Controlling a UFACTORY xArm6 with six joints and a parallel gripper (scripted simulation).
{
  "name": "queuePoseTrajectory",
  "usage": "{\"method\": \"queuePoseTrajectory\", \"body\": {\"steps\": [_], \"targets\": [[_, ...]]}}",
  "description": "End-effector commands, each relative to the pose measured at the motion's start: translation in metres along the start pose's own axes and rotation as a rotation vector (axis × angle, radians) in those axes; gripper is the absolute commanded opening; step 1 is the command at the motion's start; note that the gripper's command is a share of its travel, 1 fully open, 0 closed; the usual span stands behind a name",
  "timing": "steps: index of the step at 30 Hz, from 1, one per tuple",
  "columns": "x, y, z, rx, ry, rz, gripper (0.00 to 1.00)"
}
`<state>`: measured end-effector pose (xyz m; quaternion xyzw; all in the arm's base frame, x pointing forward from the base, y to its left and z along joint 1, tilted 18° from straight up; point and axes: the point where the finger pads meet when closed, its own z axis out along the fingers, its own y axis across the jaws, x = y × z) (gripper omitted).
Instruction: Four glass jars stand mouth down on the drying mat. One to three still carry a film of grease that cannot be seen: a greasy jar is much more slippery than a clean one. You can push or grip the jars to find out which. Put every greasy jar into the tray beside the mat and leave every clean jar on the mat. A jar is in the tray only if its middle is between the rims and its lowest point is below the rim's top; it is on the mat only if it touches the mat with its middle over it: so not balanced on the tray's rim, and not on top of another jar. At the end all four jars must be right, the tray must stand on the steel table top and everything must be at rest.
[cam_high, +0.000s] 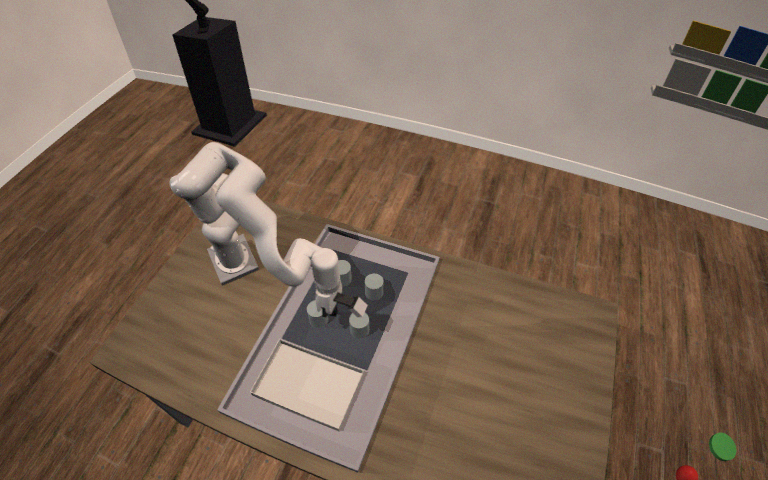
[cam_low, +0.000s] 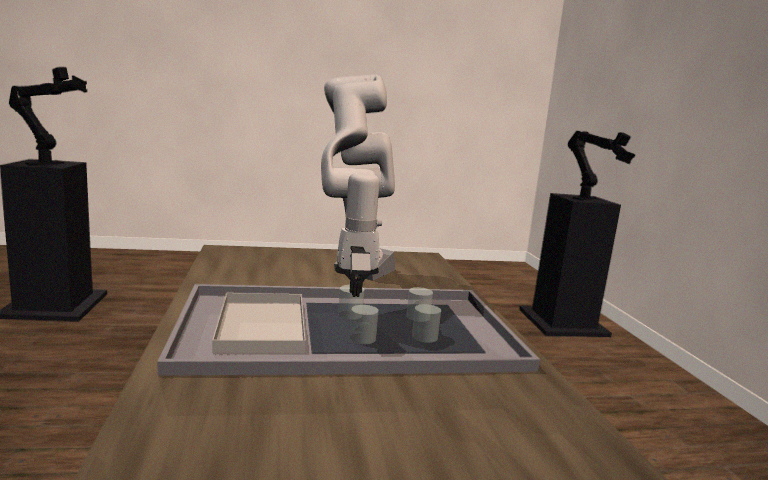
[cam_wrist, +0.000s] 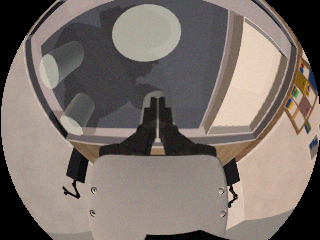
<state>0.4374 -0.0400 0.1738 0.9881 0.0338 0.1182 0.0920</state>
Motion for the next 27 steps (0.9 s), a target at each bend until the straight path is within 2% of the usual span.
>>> {"method": "queuePoseTrajectory", "body": {"steps": [1,3,27], "targets": [[0.0034,0.0008,0.0103,-0.002,0.007,0.001,0.00],[0.0035,0.0008,0.0198,-0.002,0.007,0.001,0.00],[0.0018,0.0008,0.0199,-0.002,0.007,0.001,0.00]]}}
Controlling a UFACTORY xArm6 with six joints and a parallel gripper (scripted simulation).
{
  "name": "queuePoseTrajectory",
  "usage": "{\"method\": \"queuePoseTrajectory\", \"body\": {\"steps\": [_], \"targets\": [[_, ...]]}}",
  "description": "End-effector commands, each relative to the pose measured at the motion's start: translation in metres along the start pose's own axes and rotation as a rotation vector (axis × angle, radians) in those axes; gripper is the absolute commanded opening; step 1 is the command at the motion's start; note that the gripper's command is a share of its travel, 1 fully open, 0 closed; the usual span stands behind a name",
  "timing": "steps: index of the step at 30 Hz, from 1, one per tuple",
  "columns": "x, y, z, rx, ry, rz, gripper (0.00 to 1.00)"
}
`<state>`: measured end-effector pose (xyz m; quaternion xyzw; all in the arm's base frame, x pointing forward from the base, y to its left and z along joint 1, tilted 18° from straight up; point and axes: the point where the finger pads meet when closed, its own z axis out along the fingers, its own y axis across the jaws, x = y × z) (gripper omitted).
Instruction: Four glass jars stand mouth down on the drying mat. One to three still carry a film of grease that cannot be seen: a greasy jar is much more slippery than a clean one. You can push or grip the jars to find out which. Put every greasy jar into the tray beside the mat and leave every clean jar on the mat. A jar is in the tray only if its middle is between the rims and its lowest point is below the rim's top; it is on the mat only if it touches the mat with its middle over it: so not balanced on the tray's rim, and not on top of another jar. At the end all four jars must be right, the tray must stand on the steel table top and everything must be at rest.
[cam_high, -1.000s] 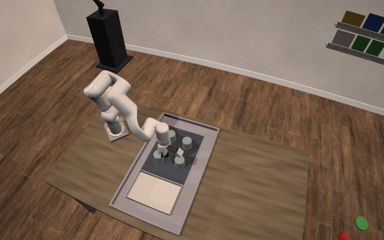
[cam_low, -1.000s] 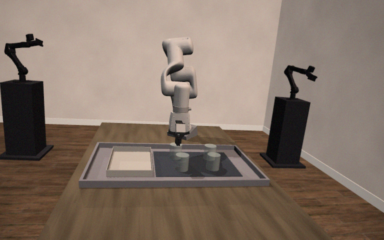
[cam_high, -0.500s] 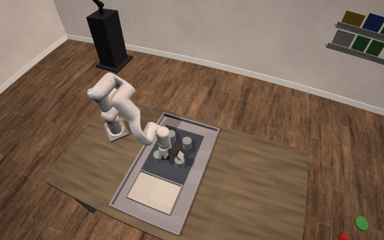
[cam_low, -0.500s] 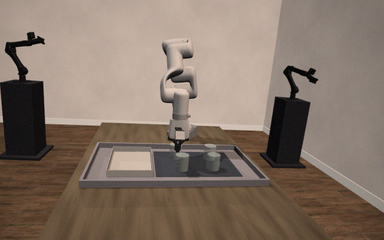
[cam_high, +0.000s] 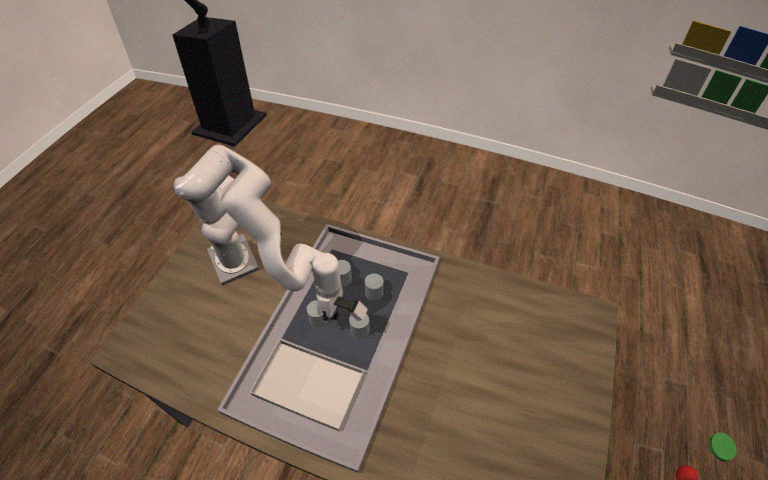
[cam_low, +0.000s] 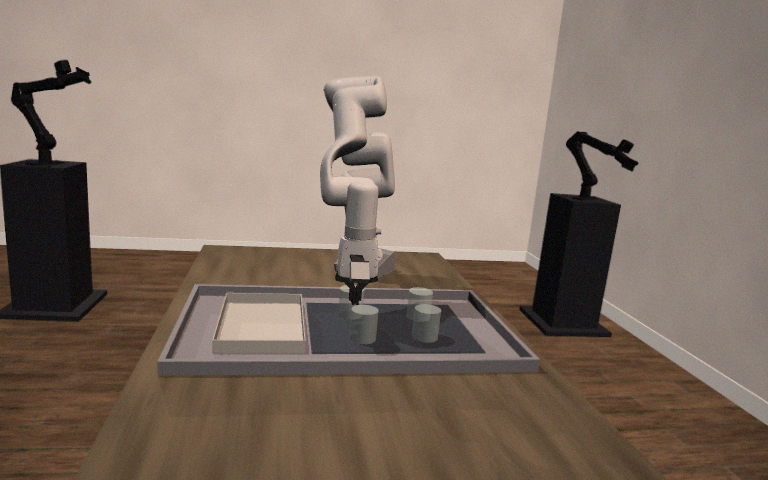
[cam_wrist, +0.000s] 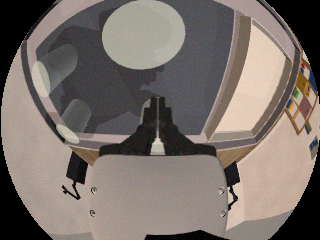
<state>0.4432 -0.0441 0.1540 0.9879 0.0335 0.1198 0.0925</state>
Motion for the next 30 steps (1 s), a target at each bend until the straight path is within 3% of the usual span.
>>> {"method": "queuePoseTrajectory", "body": {"steps": [1,30], "targets": [[0.0009,0.0002,-0.0012,0.000,0.004,0.000,0.00],[-0.0024,0.0002,-0.0012,0.000,0.004,0.000,0.00]]}}
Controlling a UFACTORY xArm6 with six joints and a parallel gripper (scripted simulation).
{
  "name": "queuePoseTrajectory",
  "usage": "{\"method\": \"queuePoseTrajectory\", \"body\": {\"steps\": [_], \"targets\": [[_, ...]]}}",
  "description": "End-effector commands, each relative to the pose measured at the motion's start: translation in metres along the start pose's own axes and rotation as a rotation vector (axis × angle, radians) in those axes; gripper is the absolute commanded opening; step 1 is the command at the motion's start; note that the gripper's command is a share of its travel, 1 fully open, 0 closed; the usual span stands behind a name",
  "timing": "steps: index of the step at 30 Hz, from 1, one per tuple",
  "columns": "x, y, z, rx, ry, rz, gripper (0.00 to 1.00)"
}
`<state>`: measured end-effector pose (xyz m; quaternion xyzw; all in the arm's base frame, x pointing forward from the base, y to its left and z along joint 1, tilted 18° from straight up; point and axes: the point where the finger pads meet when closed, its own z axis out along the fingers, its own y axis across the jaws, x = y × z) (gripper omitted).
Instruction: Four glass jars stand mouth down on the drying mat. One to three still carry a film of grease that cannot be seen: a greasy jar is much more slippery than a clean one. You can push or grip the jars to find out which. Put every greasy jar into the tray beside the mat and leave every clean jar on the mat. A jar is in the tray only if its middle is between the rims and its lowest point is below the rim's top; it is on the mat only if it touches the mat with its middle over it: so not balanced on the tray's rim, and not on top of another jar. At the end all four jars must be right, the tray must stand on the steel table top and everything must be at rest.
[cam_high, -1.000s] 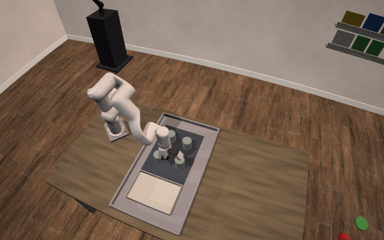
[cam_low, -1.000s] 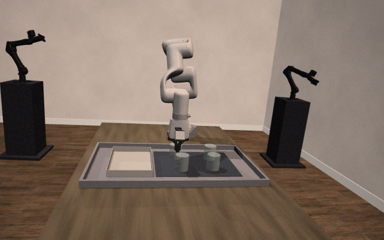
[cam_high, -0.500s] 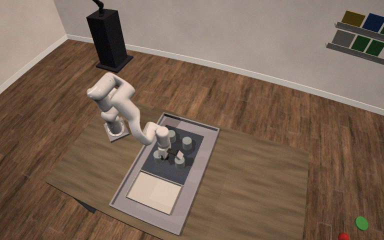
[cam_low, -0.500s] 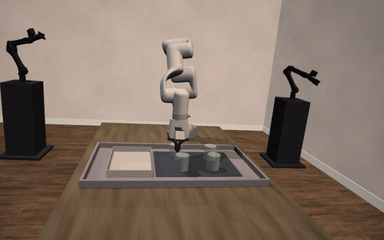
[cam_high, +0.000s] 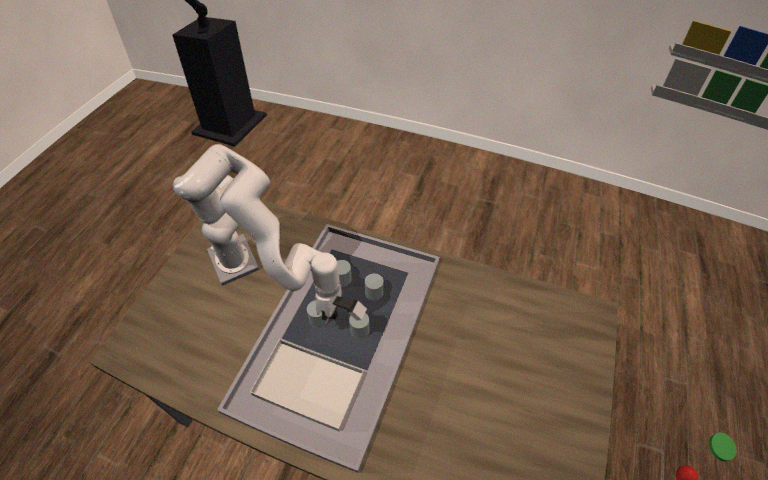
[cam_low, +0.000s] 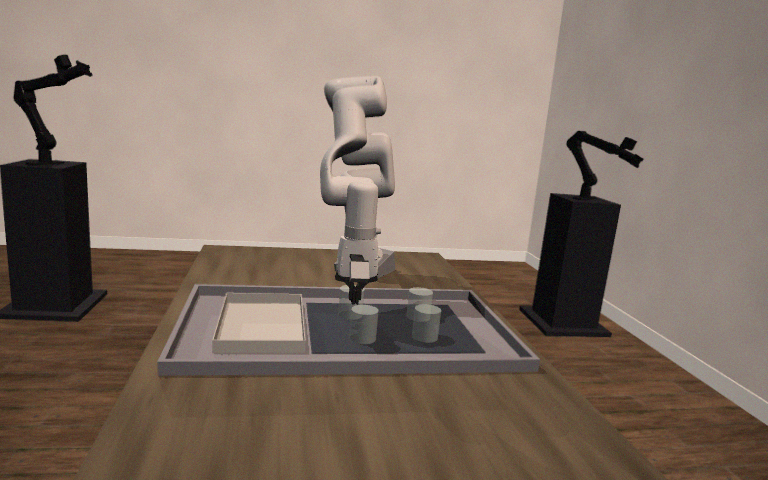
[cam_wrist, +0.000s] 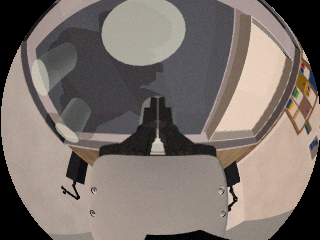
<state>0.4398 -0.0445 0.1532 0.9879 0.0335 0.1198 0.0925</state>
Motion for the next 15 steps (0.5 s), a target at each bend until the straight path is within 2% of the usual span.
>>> {"method": "queuePoseTrajectory", "body": {"steps": [1,15], "targets": [[0.0009,0.0003,-0.0012,0.000,0.004,0.000,0.00],[-0.0007,0.0002,-0.0012,0.000,0.004,0.000,0.00]]}}
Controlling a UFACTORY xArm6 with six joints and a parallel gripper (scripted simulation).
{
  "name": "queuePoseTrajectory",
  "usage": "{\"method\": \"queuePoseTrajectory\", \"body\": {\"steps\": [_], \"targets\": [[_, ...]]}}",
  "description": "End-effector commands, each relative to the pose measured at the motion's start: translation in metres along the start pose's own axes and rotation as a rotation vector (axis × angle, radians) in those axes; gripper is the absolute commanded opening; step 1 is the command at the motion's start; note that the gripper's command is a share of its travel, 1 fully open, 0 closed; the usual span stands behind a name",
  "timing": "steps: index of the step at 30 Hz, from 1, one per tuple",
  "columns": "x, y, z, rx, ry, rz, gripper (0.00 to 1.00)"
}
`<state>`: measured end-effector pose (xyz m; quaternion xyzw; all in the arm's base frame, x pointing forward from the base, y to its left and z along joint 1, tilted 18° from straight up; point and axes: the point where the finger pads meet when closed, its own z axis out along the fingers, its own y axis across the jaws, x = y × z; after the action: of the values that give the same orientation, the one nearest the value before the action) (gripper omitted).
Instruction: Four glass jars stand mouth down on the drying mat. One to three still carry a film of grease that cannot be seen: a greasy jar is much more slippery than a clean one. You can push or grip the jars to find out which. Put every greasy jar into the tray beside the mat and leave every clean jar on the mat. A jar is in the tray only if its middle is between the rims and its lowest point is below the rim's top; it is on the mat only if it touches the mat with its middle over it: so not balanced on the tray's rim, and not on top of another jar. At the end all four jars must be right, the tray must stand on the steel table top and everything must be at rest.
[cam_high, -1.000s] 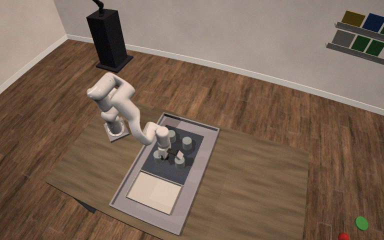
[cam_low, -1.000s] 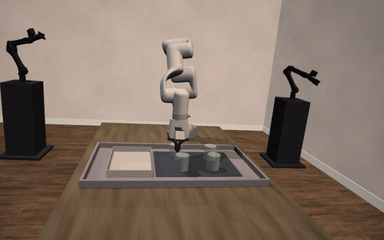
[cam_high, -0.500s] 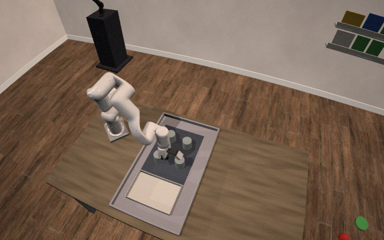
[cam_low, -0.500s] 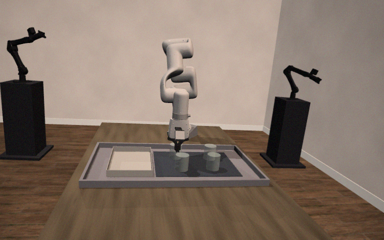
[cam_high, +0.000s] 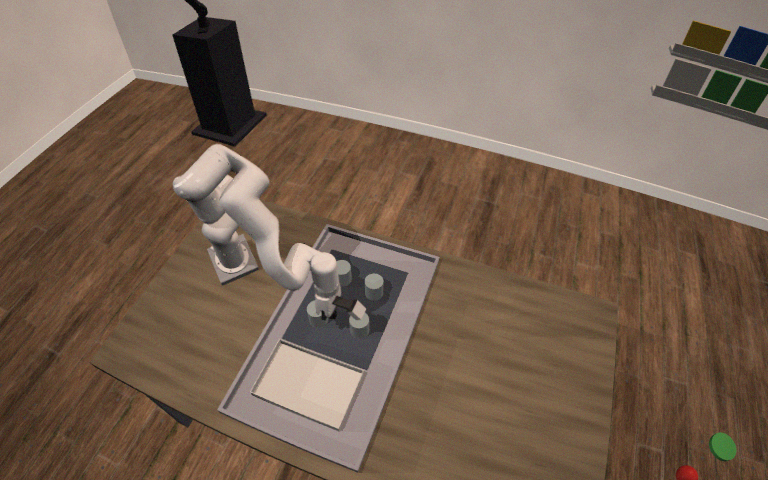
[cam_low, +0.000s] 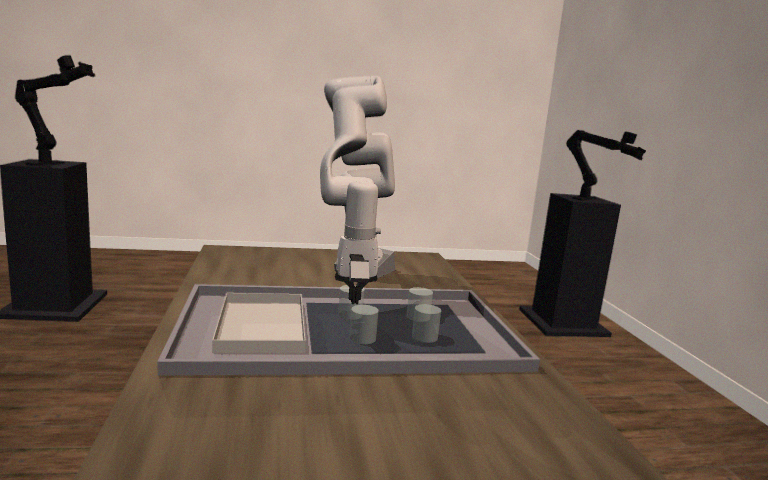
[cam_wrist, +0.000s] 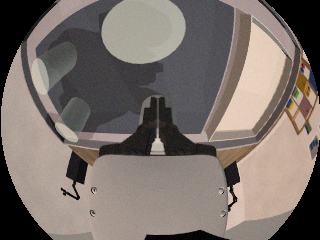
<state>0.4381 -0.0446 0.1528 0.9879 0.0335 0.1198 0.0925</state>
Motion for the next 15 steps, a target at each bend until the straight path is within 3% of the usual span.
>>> {"method": "queuePoseTrajectory", "body": {"steps": [1,15], "targets": [[0.0009,0.0002,-0.0012,0.000,0.004,0.000,0.00],[-0.0007,0.0002,-0.0012,0.000,0.004,0.000,0.00]]}}
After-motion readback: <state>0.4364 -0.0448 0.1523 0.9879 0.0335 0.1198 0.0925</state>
